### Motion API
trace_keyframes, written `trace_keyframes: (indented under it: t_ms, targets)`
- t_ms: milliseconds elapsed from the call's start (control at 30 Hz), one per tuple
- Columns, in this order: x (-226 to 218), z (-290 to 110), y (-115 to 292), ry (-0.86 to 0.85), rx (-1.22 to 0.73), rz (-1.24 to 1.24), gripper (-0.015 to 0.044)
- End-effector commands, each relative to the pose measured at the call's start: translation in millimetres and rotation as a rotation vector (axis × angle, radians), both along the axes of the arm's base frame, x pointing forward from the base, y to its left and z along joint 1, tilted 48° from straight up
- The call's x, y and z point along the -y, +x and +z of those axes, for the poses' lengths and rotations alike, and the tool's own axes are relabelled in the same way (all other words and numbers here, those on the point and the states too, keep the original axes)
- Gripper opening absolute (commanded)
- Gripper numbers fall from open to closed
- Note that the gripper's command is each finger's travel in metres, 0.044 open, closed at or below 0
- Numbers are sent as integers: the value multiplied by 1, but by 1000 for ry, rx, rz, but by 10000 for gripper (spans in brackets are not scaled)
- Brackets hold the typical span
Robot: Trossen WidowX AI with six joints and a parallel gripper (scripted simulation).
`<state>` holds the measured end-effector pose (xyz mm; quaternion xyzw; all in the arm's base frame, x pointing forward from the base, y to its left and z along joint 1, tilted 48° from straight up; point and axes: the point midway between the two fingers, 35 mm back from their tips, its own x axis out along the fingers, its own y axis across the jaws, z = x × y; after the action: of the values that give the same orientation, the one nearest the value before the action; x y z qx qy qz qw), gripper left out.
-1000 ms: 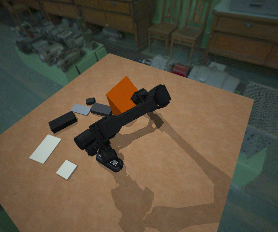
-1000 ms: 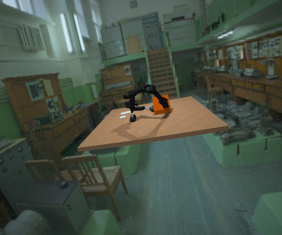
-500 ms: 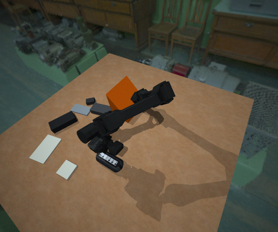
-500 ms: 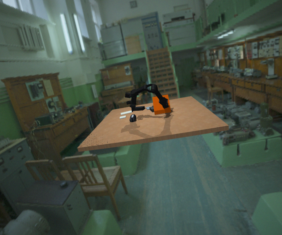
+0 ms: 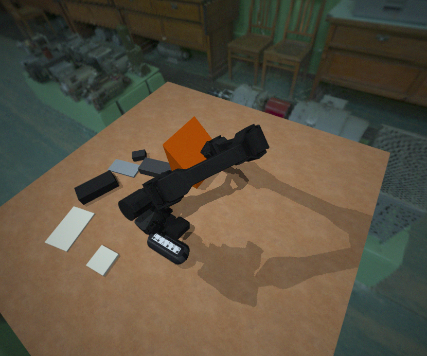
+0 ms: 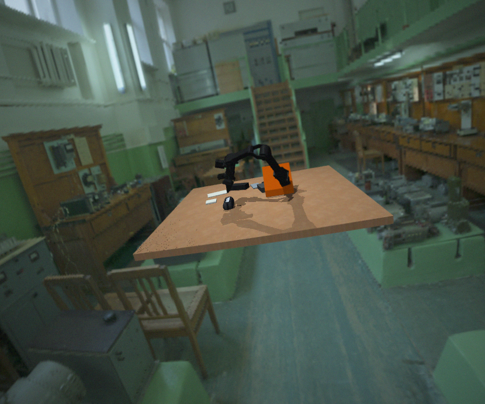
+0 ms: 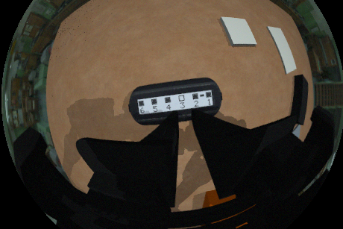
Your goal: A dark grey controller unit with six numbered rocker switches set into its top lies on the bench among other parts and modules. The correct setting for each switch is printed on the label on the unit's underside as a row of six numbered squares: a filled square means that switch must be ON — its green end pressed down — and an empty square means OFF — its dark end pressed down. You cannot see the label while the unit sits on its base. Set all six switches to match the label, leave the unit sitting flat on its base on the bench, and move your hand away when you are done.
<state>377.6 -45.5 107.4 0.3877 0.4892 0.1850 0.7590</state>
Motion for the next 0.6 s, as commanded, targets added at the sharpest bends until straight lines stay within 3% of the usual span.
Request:
trace_keyframes:
  t_ms: [0,367,567]
  targets:
    - [-7,5,7,88,-169,-94,157]
    - [-36,30,22,380,-919,-562,440]
    - [-50,41,24,450,-1218,-782,440]
